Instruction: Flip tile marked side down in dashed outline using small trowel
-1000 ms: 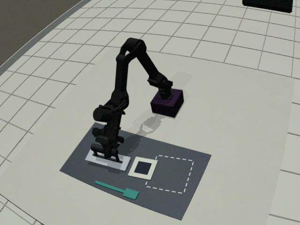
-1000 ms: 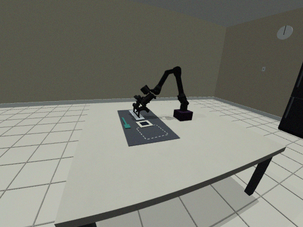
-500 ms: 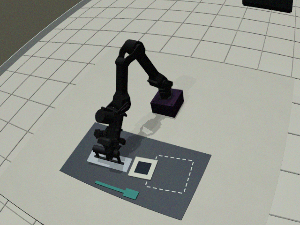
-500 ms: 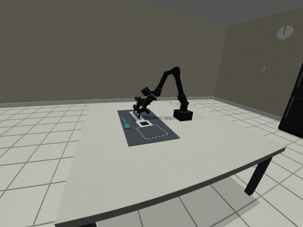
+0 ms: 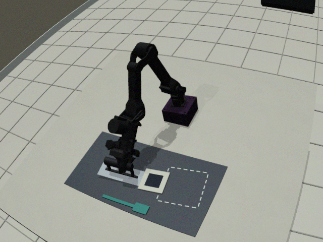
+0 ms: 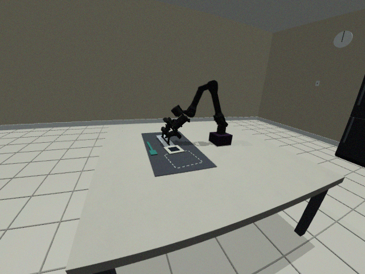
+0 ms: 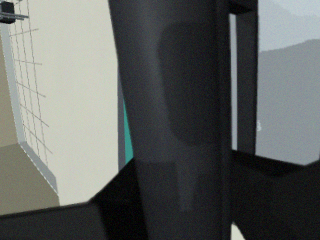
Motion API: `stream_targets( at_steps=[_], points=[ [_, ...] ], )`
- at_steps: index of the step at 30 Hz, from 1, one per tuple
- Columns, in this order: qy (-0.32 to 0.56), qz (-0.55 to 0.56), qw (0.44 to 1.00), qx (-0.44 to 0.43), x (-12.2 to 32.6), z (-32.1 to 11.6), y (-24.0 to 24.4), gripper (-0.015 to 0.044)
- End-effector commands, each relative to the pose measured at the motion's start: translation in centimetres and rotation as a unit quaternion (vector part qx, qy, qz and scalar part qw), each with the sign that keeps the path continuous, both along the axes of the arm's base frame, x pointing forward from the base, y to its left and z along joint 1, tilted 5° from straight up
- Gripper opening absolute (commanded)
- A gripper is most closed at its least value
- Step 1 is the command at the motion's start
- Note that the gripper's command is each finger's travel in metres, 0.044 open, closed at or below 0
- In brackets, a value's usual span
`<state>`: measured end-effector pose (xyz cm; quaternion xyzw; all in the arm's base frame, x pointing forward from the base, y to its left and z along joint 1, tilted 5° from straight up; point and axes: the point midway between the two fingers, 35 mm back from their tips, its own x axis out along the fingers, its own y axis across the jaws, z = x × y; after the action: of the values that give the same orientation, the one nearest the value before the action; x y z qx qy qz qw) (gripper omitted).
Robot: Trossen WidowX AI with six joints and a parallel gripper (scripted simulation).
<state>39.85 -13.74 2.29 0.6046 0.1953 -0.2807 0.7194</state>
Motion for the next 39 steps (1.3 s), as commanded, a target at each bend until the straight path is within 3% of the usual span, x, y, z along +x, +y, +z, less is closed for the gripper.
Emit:
stream_targets(
  at_steps=[1,15,23,39],
  points=[
    [0.000,0.002,1.000,0.002,0.0,-0.1,1.0,0.0000],
    [-0.001,0.002,1.000,0.005,0.0,-0.2,2.8,0.0000],
    [-0.004,0.003,0.999,0.052,0.0,0.8,2.4,0.0000],
    [-0.004,0.003,0.998,0.055,0.1,3.6,4.3,0.0000]
  ],
)
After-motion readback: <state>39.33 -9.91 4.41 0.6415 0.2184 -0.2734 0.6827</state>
